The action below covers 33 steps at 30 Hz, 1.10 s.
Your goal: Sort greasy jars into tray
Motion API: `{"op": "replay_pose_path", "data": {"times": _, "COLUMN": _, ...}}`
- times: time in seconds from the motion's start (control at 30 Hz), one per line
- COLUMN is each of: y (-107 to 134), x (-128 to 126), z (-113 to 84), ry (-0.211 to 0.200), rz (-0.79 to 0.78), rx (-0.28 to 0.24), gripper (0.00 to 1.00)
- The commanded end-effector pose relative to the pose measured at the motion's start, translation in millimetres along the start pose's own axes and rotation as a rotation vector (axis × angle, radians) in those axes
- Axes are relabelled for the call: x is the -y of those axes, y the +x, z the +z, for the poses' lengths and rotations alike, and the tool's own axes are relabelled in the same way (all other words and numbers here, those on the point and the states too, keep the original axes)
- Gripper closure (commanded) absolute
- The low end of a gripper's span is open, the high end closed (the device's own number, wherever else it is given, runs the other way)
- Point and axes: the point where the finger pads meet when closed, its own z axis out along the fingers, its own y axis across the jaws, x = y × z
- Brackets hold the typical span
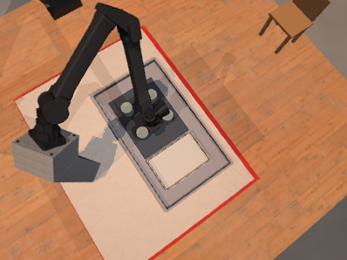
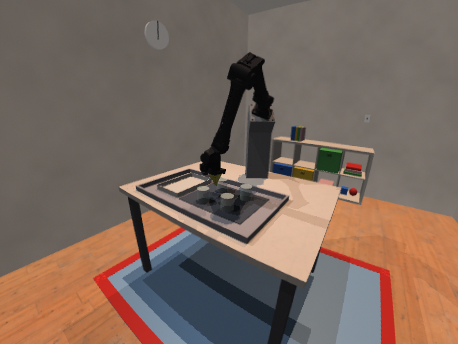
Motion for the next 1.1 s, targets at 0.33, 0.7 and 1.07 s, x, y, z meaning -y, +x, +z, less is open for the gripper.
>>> {"op": "replay_pose_path", "data": {"times": 0.33, "y": 2.6, "x": -2.0, "z": -4.3, "ry": 0.002, "rz": 0.006, "rx": 0.008, "gripper": 1.0}}
{"op": "replay_pose_path", "data": {"times": 0.7, "y": 3.8, "x": -2.1, "z": -4.3, "ry": 0.002, "rz": 0.006, "rx": 0.008, "gripper": 1.0}}
{"op": "replay_pose_path", "data": {"times": 1.07, "y": 5.0, "x": -2.1, "z": -4.2, "ry": 0.002, "rz": 0.006, "rx": 0.008, "gripper": 1.0}}
